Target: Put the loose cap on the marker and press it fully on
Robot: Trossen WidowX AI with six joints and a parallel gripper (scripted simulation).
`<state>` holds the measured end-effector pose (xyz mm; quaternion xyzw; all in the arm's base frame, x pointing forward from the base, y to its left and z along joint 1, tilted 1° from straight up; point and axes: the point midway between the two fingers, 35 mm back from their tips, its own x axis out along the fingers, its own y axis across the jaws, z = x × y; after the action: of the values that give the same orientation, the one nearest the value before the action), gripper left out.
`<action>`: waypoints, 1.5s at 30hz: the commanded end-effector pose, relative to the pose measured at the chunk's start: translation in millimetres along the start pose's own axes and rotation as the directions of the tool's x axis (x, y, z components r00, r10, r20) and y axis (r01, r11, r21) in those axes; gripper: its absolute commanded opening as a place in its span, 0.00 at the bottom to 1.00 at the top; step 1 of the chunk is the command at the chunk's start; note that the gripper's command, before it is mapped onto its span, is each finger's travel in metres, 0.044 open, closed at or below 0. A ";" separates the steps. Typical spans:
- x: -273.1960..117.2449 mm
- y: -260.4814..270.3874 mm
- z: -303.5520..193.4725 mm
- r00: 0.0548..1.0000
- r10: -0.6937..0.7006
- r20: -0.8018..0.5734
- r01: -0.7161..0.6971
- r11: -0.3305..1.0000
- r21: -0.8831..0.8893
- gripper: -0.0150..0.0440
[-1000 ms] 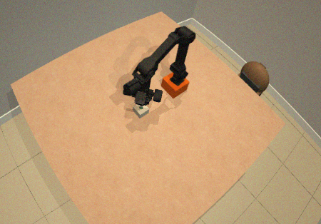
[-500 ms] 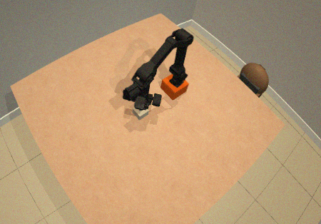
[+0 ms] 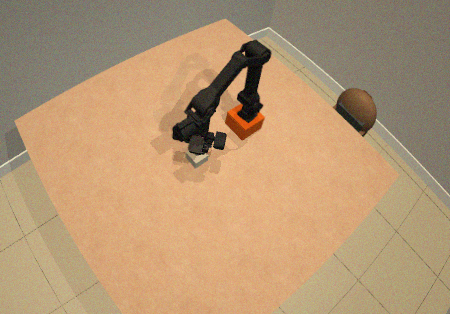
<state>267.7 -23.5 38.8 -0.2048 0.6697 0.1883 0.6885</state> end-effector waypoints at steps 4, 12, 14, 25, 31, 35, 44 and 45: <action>0.0 0.0 0.0 1.000 0.000 0.000 0.000 1.000 0.000 0.52; 0.0 0.0 0.0 1.000 0.000 0.000 0.000 1.000 0.000 0.88; 0.0 0.0 0.0 1.000 0.000 0.000 0.000 1.000 0.000 0.97; -75.3 -0.2 0.2 1.000 0.000 0.000 0.000 1.000 0.000 1.00; -74.5 -0.3 0.2 1.000 0.000 0.000 0.000 0.998 0.066 0.91; -69.7 -0.4 0.3 1.000 0.001 0.000 -0.001 0.902 0.432 0.73; -66.5 -0.4 0.2 1.000 0.001 0.000 -0.001 0.768 0.640 0.33; -66.5 -0.4 0.2 1.000 0.001 0.000 -0.001 0.768 0.640 0.29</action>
<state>267.1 -22.9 107.3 0.0323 0.6928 -0.0417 0.7192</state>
